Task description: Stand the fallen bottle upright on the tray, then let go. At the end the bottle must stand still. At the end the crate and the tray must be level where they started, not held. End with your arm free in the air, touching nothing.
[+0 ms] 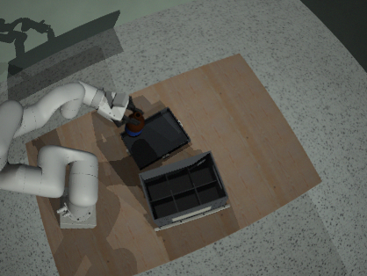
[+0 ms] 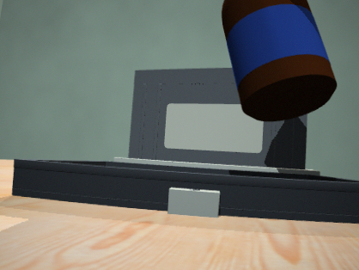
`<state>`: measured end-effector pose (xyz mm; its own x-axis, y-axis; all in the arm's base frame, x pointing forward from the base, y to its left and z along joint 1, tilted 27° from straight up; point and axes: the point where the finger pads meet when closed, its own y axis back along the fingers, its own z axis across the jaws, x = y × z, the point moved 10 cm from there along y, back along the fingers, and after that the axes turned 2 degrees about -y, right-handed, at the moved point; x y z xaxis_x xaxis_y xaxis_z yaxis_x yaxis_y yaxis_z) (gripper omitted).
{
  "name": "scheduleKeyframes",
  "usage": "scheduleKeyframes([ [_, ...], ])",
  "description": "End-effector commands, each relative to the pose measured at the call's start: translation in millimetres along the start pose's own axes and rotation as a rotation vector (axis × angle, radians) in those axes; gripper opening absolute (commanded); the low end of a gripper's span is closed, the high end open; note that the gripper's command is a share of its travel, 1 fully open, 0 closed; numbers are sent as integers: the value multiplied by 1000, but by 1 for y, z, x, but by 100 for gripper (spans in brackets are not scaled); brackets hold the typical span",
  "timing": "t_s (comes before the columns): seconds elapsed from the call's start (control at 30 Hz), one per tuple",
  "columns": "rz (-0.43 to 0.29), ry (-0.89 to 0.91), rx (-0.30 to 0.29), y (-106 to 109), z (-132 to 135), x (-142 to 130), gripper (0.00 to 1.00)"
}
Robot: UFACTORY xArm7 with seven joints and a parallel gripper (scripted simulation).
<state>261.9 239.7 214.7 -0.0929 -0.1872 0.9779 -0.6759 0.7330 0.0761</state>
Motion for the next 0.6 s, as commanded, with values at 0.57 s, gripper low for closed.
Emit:
scheduleKeyframes([
  [0.57, -1, -2, 1, -6, 7, 5, 0],
])
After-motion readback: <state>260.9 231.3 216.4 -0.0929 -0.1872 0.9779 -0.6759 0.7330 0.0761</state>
